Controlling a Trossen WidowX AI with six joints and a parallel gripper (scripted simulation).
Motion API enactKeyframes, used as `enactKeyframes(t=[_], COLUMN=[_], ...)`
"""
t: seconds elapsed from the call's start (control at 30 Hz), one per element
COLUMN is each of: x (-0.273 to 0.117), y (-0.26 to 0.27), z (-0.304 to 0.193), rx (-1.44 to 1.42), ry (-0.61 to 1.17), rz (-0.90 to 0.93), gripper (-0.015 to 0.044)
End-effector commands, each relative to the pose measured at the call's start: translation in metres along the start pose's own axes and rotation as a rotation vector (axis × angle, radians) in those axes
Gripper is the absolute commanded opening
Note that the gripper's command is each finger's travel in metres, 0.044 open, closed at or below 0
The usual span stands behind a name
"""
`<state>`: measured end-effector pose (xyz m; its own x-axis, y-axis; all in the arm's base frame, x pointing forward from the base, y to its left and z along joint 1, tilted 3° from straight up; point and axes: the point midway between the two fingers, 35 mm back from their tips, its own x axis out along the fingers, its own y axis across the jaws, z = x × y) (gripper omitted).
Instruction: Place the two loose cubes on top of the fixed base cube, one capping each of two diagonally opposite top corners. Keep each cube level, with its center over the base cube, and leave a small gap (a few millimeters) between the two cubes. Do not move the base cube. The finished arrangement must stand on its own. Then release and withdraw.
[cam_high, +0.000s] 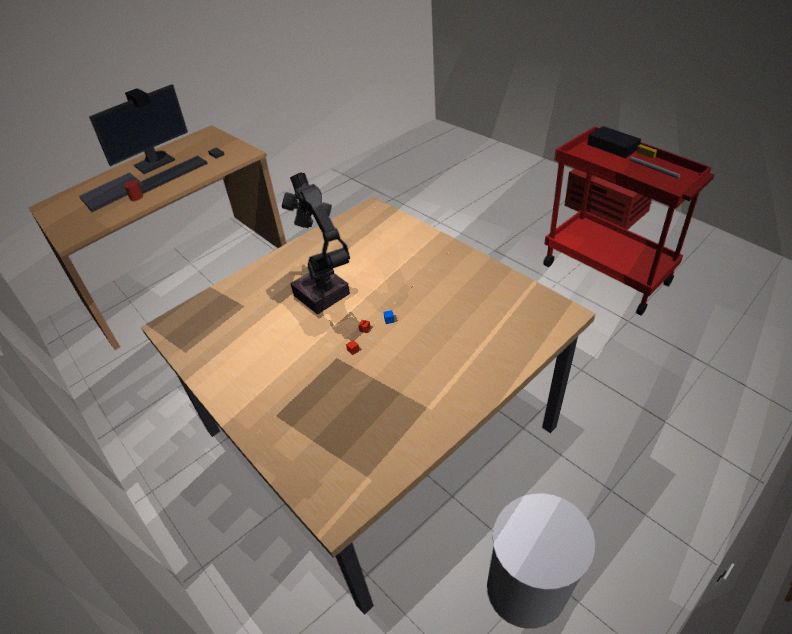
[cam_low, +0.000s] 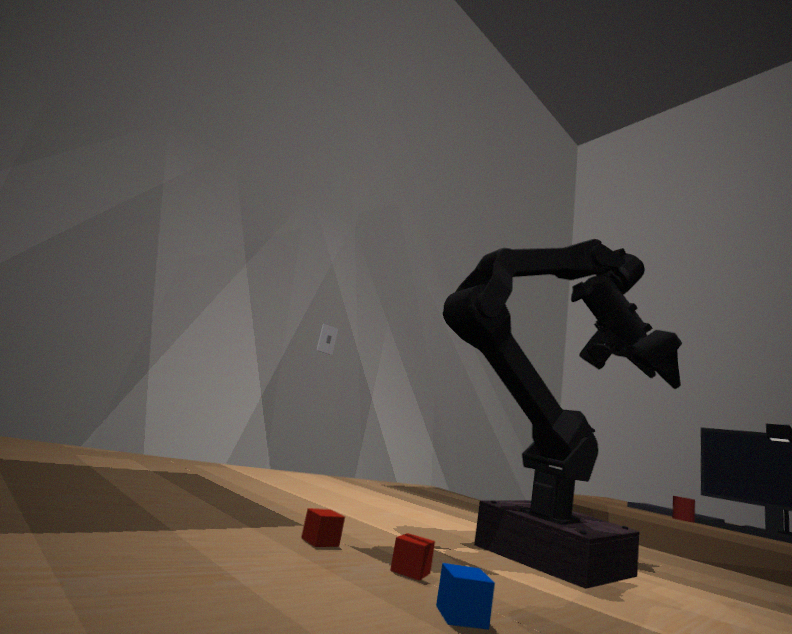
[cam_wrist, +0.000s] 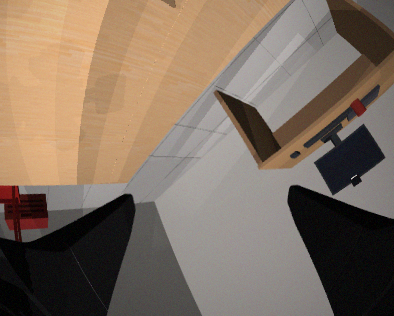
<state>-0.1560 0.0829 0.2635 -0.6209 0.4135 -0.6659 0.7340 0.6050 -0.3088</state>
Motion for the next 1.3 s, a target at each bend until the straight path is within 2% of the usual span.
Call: enactKeyframes(t=[0.0,0.13,0.17,0.73,1.27], x=[0.000,0.006,0.008,0.020,0.005], y=[0.001,0.013,0.018,0.099,0.186], z=[0.000,-0.007,-0.009,-0.030,-0.025], rx=[0.008,0.176,0.227,1.105,1.935], ry=[0.000,0.009,0.013,0.174,0.494], rz=[0.003,0.072,0.092,0.402,0.620], gripper=[0.0374,0.0269,0.0265,0.0265,0.0265])
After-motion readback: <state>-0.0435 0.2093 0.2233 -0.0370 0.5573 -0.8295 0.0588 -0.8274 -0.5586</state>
